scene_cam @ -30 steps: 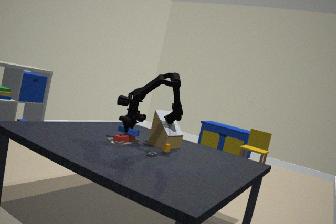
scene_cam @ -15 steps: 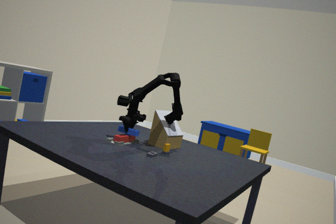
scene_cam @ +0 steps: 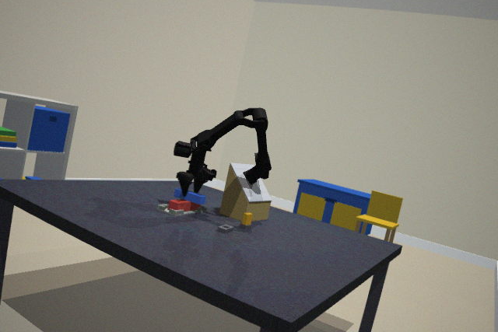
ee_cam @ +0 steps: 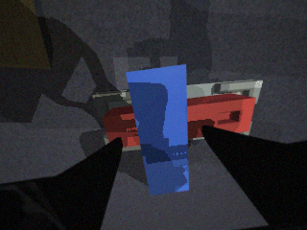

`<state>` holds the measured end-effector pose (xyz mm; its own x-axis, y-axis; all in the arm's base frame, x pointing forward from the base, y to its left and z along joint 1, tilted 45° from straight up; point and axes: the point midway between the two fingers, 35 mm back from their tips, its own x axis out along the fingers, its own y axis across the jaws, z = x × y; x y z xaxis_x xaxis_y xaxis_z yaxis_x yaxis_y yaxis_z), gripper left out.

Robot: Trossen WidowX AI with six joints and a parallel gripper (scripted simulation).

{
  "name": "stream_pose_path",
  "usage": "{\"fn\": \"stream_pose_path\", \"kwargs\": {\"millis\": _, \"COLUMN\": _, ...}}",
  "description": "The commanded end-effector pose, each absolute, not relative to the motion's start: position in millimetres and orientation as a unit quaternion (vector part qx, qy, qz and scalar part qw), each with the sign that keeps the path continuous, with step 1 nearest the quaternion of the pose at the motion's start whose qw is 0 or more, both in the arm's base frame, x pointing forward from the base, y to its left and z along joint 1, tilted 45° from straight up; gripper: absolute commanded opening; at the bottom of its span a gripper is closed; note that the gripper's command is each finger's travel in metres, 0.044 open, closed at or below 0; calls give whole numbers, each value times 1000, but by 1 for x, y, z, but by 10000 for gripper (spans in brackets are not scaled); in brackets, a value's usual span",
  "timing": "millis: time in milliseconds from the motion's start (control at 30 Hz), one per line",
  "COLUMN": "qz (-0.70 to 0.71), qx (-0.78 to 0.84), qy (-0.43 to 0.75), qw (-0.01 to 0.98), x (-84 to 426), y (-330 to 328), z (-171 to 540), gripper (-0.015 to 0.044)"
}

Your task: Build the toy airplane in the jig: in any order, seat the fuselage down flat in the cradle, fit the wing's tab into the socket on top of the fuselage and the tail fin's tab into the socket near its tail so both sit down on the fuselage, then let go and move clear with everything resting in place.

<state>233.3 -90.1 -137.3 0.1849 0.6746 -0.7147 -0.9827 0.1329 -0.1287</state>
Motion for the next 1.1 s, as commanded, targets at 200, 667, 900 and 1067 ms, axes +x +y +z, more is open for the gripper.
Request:
{"fn": "stream_pose_path", "kwargs": {"millis": 200, "qz": 583, "qx": -299, "qy": 258, "qw": 709, "x": 220, "y": -143, "z": -85, "gripper": 440}}
{"fn": "stream_pose_path", "kwargs": {"millis": 667, "qz": 497, "qx": -104, "qy": 400, "qw": 763, "x": 218, "y": -152, "z": -79, "gripper": 440}}
{"fn": "stream_pose_path", "kwargs": {"millis": 900, "qz": 336, "qx": 153, "qy": 542, "qw": 755, "x": 219, "y": -151, "z": -79, "gripper": 440}}
{"fn": "stream_pose_path", "kwargs": {"millis": 1067, "qz": 203, "qx": 322, "qy": 605, "qw": 700, "x": 220, "y": -151, "z": -80, "gripper": 440}}
